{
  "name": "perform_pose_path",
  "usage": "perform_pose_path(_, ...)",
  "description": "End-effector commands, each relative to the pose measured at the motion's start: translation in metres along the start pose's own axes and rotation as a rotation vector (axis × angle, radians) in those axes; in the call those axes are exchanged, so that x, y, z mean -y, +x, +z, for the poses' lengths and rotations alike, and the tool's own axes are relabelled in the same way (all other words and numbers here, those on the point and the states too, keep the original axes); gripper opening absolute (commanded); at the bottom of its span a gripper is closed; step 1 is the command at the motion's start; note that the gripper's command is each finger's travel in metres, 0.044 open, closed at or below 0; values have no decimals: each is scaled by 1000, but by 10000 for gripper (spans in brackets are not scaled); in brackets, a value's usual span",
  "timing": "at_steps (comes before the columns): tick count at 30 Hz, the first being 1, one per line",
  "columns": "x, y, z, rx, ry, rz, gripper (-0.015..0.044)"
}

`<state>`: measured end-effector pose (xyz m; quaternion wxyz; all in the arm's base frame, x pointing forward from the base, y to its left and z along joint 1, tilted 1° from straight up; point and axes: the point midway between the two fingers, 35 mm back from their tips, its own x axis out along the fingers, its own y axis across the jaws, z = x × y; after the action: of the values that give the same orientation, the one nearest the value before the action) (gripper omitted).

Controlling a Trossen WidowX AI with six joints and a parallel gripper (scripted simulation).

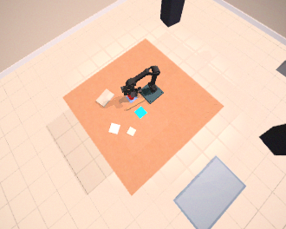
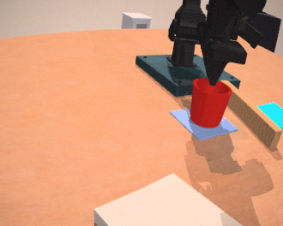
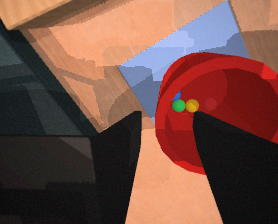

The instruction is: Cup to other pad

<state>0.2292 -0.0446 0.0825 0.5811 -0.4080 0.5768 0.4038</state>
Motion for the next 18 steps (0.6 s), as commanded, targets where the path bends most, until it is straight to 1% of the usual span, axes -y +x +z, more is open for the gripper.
perform_pose_path(1, 0, 7, -1, -5, -4, 2, 148)
perform_pose_path(18, -3, 34, -1, -5, -4, 2, 148)
